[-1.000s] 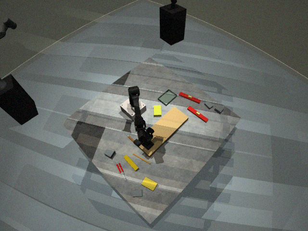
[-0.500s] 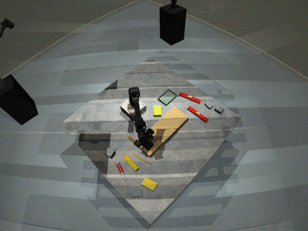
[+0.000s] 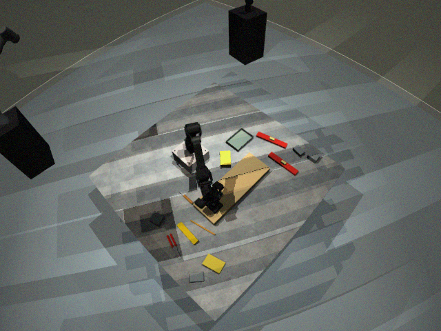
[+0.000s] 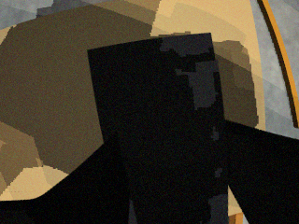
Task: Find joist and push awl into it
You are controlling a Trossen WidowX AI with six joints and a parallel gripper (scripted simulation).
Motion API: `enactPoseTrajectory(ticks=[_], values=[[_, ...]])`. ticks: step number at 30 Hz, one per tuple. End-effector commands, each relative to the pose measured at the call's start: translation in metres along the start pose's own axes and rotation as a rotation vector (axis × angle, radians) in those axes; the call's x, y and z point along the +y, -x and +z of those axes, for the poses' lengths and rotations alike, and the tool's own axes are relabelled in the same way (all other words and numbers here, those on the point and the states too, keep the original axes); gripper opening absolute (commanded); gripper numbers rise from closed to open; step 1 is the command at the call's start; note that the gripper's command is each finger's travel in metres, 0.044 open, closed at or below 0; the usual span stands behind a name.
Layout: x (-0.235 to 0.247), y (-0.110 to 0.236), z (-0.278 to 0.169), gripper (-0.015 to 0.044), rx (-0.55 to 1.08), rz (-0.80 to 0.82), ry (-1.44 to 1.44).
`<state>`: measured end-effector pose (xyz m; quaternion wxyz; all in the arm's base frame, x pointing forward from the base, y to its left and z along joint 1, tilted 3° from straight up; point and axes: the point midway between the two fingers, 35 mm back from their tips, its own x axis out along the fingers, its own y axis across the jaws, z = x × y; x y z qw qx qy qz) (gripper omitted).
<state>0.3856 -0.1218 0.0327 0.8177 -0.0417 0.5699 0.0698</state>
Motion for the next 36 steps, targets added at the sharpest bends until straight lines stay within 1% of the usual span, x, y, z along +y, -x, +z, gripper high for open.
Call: enactPoseTrajectory(ticks=[1,36], values=[[0.009,-0.001,-0.002,0.0,0.004,0.003,-0.006],[0.086,-0.001,-0.001,0.0,0.003,0.009,-0.008]])
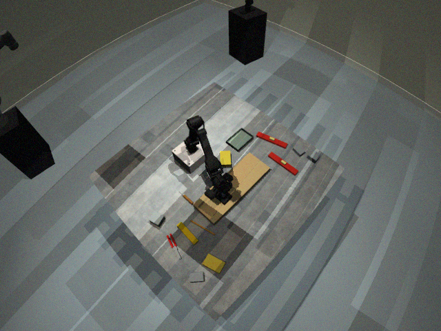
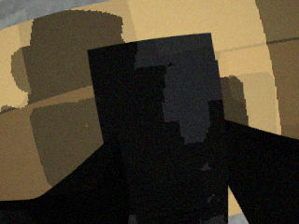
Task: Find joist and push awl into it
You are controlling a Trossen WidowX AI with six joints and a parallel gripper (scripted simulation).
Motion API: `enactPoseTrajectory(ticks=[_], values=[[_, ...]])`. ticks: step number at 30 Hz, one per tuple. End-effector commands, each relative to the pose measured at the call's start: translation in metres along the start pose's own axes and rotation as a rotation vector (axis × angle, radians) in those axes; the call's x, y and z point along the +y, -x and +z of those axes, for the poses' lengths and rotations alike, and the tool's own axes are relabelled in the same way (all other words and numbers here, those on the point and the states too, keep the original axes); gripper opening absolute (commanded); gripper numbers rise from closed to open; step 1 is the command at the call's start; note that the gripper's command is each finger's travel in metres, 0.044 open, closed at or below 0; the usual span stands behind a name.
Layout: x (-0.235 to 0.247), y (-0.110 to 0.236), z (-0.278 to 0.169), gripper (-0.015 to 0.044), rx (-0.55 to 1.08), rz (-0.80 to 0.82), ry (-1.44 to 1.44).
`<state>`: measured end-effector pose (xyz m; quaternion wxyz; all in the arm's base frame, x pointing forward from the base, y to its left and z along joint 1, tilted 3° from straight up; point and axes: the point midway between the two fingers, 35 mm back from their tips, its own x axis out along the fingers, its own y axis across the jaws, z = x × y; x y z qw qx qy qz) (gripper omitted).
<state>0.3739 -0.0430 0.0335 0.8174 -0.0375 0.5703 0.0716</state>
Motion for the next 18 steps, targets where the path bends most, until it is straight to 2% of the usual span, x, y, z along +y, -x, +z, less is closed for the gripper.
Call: enactPoseTrajectory(ticks=[1,18], values=[[0.009,0.0,-0.002,0.0,0.003,0.001,-0.003],[0.046,0.0,-0.002,0.0,0.003,0.004,-0.004]])
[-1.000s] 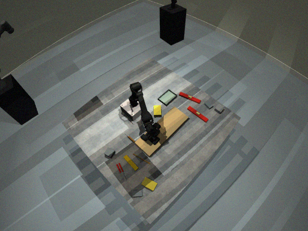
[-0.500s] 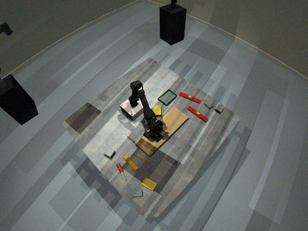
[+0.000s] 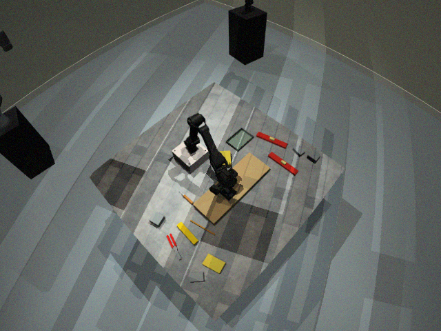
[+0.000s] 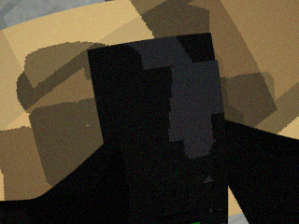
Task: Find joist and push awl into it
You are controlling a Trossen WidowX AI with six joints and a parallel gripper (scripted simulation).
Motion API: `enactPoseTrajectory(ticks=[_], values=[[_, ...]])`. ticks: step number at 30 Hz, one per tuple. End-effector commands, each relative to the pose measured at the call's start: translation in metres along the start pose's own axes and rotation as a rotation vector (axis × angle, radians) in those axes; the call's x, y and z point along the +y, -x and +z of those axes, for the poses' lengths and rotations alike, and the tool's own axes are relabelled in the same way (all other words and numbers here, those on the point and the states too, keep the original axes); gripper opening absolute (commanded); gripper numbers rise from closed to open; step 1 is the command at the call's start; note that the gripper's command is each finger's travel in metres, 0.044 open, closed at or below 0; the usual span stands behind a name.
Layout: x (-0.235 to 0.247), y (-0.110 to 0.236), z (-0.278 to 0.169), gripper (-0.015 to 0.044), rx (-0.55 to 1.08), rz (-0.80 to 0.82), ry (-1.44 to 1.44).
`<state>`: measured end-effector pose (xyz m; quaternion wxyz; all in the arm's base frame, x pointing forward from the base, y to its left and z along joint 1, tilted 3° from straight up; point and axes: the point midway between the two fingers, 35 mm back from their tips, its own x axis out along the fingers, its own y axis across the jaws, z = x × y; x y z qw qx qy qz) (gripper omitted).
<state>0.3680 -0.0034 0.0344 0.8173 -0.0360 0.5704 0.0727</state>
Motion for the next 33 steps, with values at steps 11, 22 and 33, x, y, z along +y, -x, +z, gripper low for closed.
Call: enactPoseTrajectory(ticks=[11,22,33], values=[[0.03,0.0,-0.002,0.0,0.003,0.003,-0.004],[0.055,0.0,-0.002,0.0,0.003,0.005,-0.004],[0.079,0.0,-0.002,0.0,0.003,0.006,-0.005]])
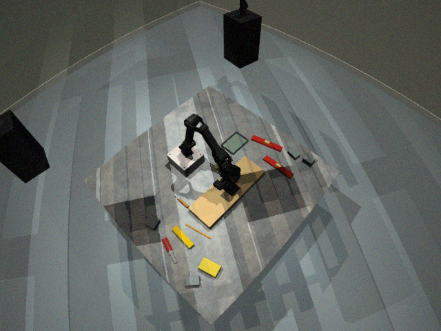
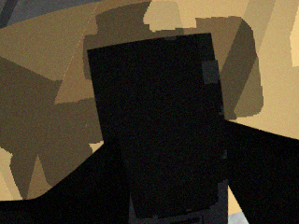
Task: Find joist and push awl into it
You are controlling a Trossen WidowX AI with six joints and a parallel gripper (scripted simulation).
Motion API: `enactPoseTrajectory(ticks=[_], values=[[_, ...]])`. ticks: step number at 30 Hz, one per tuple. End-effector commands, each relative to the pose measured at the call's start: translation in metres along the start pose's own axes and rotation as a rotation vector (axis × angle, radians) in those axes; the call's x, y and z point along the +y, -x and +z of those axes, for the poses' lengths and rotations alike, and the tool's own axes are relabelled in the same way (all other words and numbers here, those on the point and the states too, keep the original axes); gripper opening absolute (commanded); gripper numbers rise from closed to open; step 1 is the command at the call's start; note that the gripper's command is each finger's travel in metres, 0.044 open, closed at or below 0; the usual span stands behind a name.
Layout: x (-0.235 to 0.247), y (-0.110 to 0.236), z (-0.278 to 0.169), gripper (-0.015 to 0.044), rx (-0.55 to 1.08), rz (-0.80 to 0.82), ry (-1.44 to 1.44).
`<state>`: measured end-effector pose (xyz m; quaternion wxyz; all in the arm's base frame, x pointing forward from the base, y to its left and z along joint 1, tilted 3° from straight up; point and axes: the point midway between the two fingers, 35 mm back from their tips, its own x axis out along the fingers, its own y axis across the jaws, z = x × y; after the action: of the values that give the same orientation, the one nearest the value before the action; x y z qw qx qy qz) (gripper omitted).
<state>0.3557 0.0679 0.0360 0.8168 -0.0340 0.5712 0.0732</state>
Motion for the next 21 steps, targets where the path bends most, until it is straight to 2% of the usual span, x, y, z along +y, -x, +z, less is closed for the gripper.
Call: enactPoseTrajectory(ticks=[1,21], values=[[0.009,0.0,-0.001,0.0,0.001,0.004,-0.002],[0.053,0.0,0.0,0.0,0.001,0.007,-0.004]])
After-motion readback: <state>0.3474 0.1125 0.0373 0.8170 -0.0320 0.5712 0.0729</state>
